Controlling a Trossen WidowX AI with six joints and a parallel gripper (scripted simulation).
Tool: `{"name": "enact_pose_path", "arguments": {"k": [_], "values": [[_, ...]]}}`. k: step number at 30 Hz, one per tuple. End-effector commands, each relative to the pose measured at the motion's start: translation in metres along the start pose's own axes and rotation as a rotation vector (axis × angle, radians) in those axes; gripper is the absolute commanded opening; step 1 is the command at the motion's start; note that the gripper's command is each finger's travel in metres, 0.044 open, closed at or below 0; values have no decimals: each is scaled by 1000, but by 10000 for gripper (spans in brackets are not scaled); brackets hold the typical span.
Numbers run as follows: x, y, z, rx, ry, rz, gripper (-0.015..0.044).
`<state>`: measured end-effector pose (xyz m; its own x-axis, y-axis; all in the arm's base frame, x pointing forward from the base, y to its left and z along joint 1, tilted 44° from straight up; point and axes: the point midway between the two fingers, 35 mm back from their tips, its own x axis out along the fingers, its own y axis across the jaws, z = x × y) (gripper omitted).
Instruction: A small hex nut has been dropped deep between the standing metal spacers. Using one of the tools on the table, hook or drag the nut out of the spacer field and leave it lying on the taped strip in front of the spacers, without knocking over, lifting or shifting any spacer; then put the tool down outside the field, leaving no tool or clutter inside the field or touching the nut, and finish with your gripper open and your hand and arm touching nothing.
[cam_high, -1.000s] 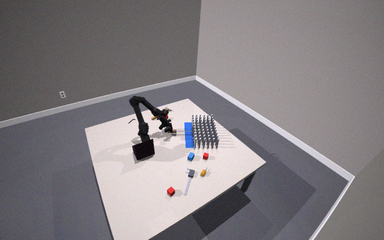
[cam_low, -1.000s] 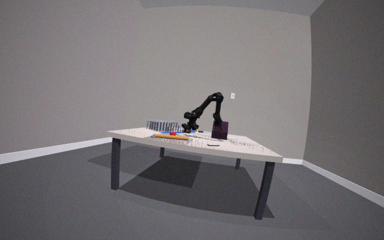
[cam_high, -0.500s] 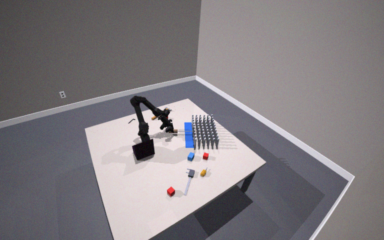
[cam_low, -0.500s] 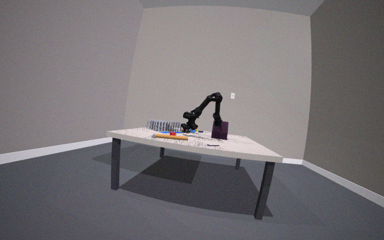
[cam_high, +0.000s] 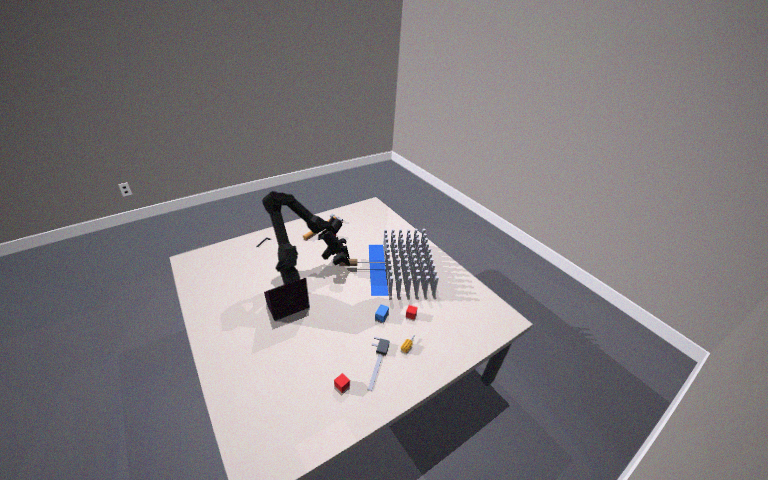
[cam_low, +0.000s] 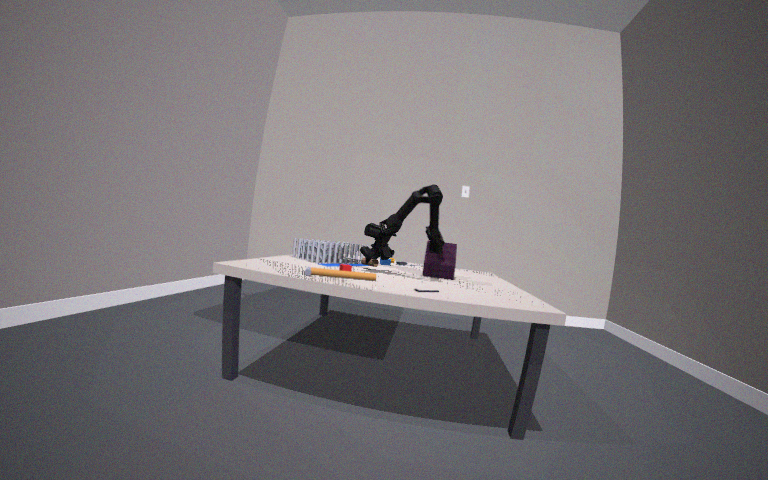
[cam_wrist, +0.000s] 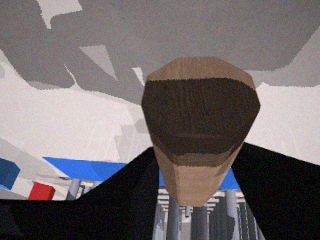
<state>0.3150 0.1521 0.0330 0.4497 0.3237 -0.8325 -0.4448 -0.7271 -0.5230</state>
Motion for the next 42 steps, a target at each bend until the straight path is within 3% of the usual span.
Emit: {"name": "enact_pose_path", "arguments": {"k": [1, 42], "values": [[2, -1, -5, -1, 5, -1, 0], [18, -1, -29, -2, 8, -2, 0]]}}
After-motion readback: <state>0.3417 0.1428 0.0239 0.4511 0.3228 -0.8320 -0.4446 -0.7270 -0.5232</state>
